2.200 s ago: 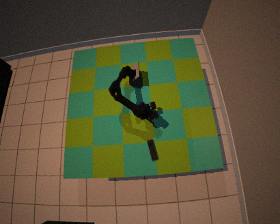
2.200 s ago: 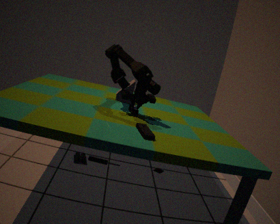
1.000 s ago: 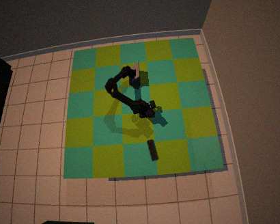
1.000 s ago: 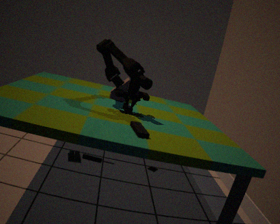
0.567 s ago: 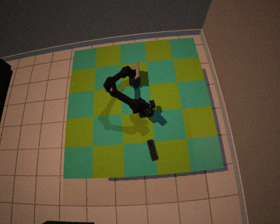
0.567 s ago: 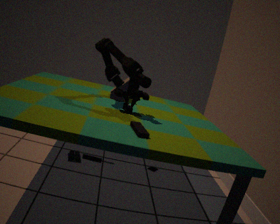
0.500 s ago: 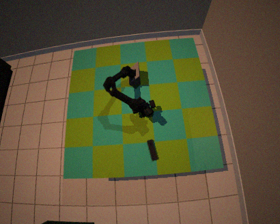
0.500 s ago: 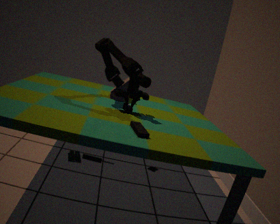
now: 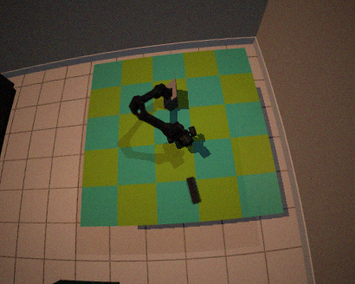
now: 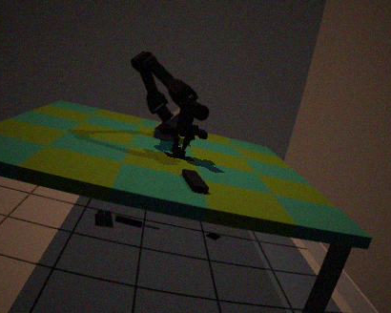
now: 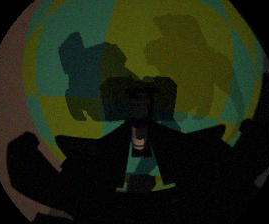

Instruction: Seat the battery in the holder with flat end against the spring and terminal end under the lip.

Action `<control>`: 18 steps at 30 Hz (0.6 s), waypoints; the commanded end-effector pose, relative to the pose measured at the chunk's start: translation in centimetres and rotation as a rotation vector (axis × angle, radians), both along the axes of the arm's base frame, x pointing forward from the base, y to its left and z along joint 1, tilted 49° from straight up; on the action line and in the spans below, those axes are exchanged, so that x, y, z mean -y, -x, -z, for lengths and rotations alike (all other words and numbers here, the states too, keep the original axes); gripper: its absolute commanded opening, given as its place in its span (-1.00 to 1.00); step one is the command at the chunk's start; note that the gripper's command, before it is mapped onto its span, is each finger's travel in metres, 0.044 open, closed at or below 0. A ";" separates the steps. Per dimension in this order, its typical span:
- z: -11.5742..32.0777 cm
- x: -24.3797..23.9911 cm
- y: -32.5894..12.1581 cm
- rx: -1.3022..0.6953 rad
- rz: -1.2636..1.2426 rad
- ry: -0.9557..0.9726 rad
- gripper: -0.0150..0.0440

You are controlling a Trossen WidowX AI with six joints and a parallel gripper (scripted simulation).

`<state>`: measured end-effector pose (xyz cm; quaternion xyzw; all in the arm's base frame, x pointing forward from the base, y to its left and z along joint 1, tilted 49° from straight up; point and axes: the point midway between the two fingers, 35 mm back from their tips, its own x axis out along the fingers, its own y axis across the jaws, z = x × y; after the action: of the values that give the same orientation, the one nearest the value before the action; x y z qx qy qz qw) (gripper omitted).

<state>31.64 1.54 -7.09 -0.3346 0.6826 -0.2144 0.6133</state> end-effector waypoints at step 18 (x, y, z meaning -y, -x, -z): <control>-0.1 0.5 0.3 0.067 -0.056 -0.018 -0.25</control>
<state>31.39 1.26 -7.07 -0.3392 0.6599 -0.2017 0.6393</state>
